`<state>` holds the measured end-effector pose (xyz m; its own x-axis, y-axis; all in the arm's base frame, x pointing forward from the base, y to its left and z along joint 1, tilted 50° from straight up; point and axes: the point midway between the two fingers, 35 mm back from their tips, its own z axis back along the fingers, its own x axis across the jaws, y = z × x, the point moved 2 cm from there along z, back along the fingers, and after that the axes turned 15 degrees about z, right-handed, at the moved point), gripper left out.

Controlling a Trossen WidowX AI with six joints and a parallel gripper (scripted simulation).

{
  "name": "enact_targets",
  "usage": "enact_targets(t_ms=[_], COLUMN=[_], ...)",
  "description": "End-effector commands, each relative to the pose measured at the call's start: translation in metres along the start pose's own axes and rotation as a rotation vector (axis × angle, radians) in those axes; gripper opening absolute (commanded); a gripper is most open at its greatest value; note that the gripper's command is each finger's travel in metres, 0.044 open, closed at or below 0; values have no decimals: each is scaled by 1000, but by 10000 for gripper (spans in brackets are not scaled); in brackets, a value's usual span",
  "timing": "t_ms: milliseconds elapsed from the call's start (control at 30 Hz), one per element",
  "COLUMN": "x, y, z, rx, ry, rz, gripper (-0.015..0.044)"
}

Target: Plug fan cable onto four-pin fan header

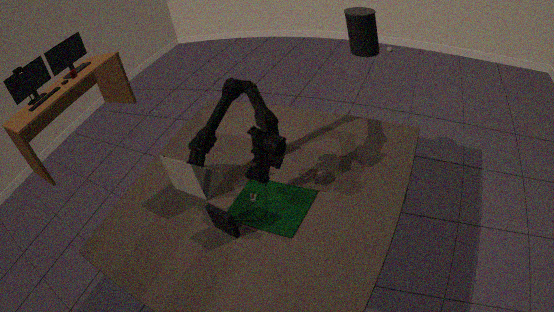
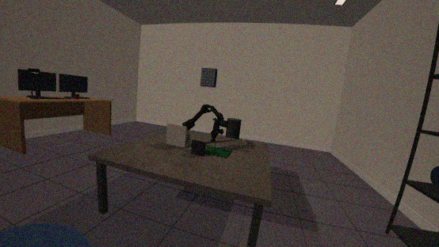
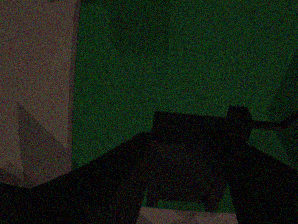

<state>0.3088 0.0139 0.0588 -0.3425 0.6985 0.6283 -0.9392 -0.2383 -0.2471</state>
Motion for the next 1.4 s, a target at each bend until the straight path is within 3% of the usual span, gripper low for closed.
enact_targets(t_ms=[0, 1067, 1367], x=[-5, -52, -52], y=[-5, -40, -40], z=[2, 0, -3], rx=[-14, -31, -23], ry=[-13, -141, -111], rz=[-127, -1222, -1249], gripper=[0, 0, 0])
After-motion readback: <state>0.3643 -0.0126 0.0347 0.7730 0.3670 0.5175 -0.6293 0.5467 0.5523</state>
